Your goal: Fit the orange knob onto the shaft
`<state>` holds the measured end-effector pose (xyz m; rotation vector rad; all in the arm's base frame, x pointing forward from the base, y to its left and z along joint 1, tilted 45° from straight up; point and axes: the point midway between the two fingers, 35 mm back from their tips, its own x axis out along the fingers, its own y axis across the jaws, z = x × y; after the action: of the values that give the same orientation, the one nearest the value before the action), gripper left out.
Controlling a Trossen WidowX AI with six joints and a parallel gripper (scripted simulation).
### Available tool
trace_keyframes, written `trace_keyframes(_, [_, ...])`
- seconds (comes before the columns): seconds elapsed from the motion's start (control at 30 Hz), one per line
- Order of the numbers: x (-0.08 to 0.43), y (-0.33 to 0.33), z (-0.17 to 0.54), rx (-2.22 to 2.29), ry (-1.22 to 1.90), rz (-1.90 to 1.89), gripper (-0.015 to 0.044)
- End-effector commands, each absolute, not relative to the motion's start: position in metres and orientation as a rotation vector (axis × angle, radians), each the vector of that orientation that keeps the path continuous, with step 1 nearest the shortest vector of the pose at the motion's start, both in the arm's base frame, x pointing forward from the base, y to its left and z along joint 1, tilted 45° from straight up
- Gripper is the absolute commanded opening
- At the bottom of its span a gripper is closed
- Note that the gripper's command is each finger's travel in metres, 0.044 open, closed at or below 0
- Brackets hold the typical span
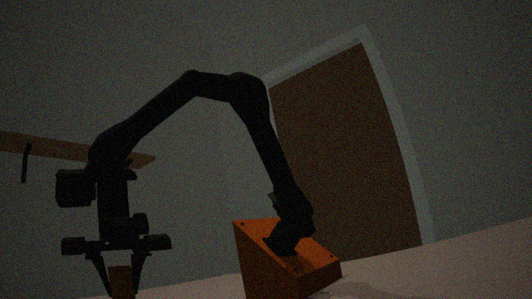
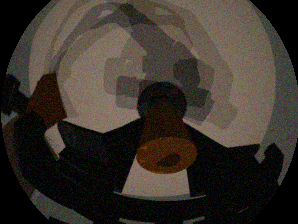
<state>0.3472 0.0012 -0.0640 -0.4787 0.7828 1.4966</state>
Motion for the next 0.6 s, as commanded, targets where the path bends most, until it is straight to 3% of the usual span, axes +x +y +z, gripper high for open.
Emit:
trace_keyframes(0.0, [0.3466,-0.0018,-0.0604,-0.480,0.785,1.496,0.0000])
trace_keyframes(0.57, [0.3519,-0.0019,-0.0594,-0.520,0.747,1.519,0.0000])
